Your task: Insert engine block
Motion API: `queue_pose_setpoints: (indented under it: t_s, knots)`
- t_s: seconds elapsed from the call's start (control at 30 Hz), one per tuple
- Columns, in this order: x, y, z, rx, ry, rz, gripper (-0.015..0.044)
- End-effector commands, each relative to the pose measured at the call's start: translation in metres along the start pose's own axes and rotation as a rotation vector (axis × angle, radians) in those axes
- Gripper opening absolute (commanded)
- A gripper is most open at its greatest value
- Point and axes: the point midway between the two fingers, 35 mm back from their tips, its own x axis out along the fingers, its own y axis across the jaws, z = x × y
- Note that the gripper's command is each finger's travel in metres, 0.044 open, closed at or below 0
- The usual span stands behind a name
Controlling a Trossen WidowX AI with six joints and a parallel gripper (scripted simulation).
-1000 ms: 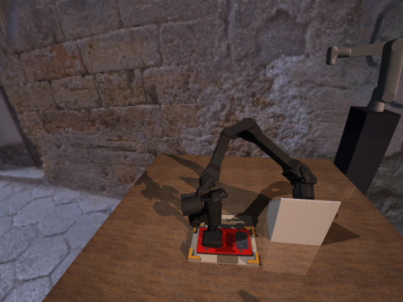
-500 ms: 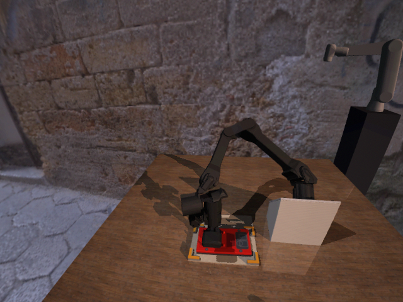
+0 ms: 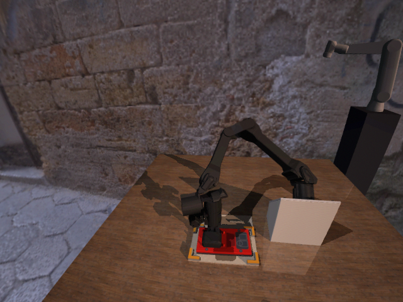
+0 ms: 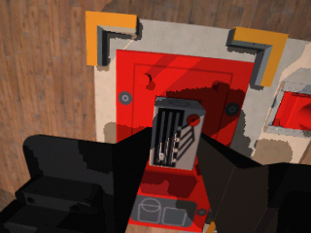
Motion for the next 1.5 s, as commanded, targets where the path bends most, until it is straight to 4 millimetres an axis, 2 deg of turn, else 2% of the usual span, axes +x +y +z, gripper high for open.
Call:
queue_pose_setpoints:
  t_s: [0.0, 1.4, 1.47]
  knots:
    - [0.0015, -0.0004, -0.0004, -0.002, 0.003, 0.0, 0.0158]
    - [0.0021, -0.0006, -0.0005, 0.007, 0.003, 0.0, 0.0158]
    - [0.0009, -0.0003, -0.0002, -0.006, 0.0, -0.001, 0.0211]
